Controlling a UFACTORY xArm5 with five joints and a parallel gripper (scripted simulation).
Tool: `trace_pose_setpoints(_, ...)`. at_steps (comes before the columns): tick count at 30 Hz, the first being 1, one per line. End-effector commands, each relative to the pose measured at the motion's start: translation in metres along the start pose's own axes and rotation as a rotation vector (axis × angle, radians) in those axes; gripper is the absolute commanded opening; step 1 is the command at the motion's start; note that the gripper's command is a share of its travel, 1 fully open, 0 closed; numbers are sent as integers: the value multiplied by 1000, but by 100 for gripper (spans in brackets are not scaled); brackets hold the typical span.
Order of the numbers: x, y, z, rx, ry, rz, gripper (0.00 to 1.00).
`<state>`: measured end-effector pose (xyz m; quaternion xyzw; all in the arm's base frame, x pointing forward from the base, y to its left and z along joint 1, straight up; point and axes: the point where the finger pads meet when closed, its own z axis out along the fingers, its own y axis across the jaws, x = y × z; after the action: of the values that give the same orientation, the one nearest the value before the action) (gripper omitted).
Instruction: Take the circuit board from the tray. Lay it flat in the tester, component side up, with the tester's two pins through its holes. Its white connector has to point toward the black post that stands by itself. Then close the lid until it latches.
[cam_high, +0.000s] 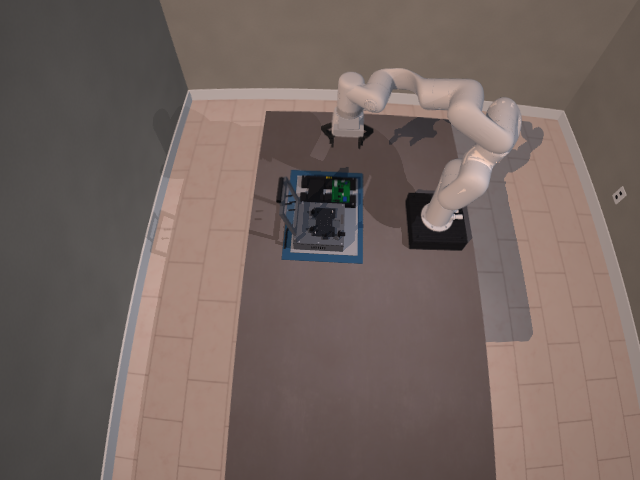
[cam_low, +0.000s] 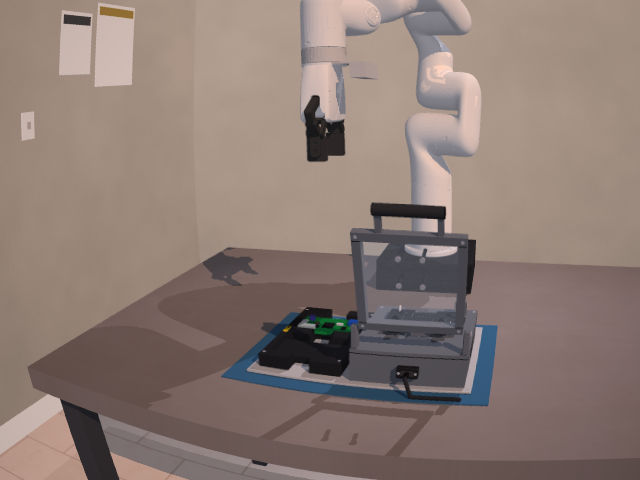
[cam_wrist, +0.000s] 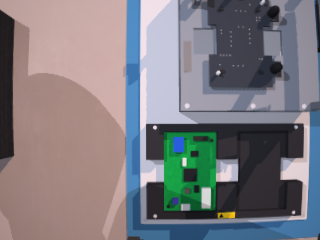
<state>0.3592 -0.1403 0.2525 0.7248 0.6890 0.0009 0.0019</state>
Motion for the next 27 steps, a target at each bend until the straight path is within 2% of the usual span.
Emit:
trace_pose_setpoints(1,0,1,-1,-4,-1,0,100)
trace_pose_setpoints(16,-2,2,3,-4,-1,0,100)
trace_pose_setpoints(20,-6,4,18,-4,-1,0,100)
trace_pose_setpoints(22,-6,4,18,-4,-1,0,100)
trace_pose_setpoints(27,-15,9,52,-3,-1,0,100)
